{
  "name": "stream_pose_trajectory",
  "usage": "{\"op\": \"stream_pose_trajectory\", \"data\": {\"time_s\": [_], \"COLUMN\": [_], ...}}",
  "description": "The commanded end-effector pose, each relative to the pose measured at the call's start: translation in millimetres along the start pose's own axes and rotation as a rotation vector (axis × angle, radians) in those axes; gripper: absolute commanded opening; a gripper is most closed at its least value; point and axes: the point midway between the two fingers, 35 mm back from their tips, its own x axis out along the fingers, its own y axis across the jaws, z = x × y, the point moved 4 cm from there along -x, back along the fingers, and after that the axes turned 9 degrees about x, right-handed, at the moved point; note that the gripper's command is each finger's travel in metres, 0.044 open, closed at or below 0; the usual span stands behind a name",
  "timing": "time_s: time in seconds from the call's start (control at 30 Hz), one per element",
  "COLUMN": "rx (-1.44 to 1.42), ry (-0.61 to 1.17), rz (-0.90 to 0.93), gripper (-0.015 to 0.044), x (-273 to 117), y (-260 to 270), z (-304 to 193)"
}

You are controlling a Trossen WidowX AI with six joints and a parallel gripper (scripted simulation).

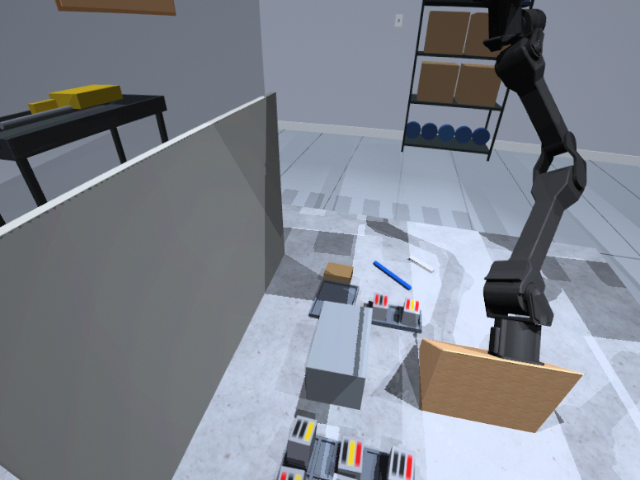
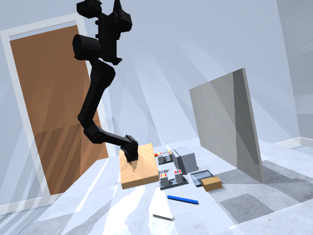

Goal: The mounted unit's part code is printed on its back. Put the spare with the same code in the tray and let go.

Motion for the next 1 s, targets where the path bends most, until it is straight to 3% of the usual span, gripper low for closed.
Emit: {"op": "stream_pose_trajectory", "data": {"time_s": [0.0, 0.47, 0.7, 0.97], "rx": [-0.014, -0.219, -0.293, -0.392], "ry": [-0.102, -0.414, -0.536, -0.594], "rz": [-0.116, -0.622, -0.975, -1.457], "gripper": [0.044, 0.044, 0.044, 0.044], "x": [10, -5, -45, -118], "y": [-46, -205, -289, -374], "z": [31, 134, 177, 211]}}
